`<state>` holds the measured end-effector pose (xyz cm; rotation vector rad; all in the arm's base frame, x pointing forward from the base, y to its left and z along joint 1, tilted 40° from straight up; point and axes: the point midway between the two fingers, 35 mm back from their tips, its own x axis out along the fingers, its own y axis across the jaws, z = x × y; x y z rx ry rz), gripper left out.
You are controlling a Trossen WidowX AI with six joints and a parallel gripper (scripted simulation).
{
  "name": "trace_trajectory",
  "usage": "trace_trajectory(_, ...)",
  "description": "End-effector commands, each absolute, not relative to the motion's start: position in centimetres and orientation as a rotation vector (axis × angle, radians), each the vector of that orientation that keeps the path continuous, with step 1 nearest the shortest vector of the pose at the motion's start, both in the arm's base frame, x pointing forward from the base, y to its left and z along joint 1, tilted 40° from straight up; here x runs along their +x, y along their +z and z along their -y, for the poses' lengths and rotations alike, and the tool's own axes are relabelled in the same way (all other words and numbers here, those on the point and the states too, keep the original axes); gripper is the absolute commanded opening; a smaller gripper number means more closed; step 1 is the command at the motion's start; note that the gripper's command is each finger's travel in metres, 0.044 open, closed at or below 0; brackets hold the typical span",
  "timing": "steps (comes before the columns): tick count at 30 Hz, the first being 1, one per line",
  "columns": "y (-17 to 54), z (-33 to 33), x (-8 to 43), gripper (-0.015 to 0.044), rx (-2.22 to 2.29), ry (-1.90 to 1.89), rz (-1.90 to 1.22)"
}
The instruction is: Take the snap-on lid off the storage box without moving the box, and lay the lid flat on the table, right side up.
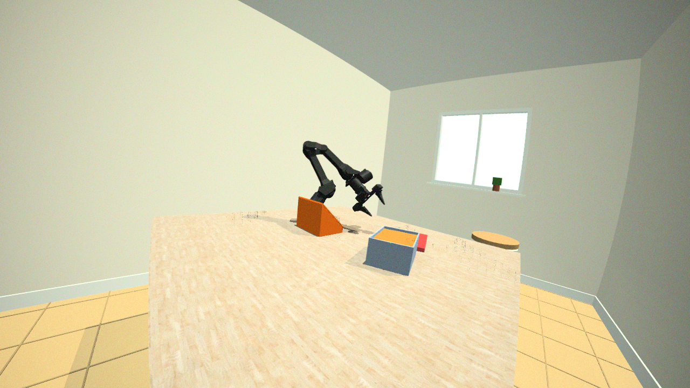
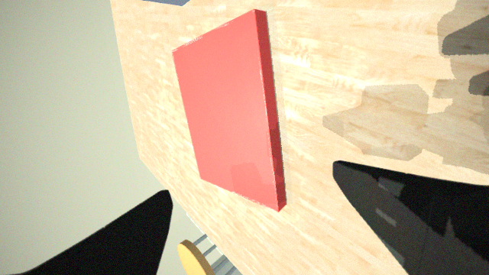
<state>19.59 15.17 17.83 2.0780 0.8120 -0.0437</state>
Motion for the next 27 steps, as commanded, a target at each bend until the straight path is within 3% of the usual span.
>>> trace_trajectory(1, 18.52, -14.78, 19.32, 0.044, 2.077, -0.034, -0.813)
trace_trajectory(27, 18.96, -14.0, 18.89, 0.044, 2.077, -0.034, -0.813)
